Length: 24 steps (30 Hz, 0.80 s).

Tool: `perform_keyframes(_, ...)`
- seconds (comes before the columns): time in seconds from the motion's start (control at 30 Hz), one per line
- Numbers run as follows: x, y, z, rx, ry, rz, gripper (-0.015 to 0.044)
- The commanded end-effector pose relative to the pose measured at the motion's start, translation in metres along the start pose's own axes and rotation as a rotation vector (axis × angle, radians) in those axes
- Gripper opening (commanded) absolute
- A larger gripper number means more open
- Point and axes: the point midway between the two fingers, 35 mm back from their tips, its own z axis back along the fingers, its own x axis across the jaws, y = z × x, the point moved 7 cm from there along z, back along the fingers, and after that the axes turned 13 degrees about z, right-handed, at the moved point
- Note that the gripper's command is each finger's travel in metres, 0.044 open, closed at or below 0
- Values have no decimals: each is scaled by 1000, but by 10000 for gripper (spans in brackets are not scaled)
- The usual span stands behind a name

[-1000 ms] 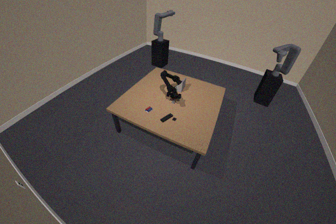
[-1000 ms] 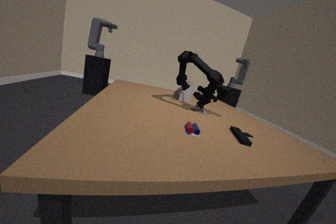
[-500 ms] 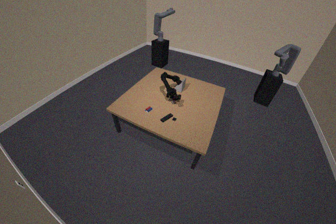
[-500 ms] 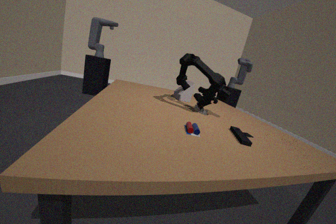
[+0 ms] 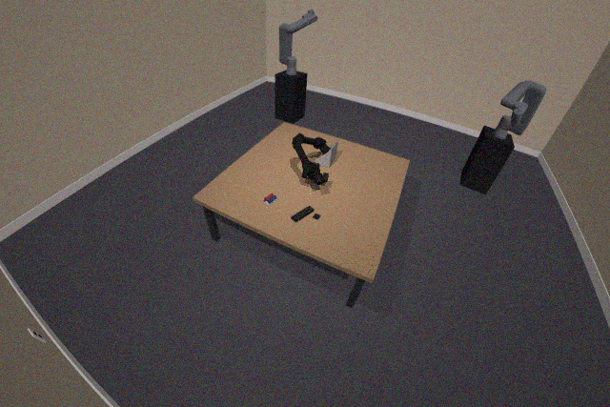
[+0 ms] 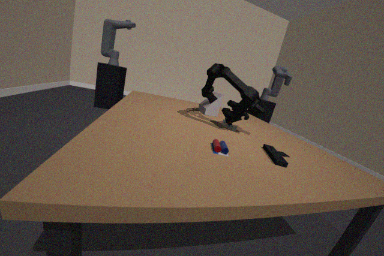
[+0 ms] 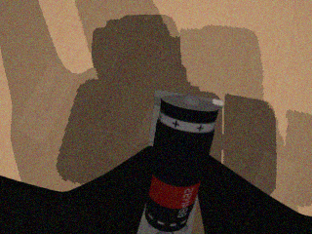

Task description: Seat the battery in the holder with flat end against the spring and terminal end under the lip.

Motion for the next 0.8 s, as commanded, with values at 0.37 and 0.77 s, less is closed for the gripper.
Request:
perform_keyframes(0.37,1,10,3,-2,4,-6,86)
perform_keyframes(0.77,3,16,6,-3,6,-7,86)
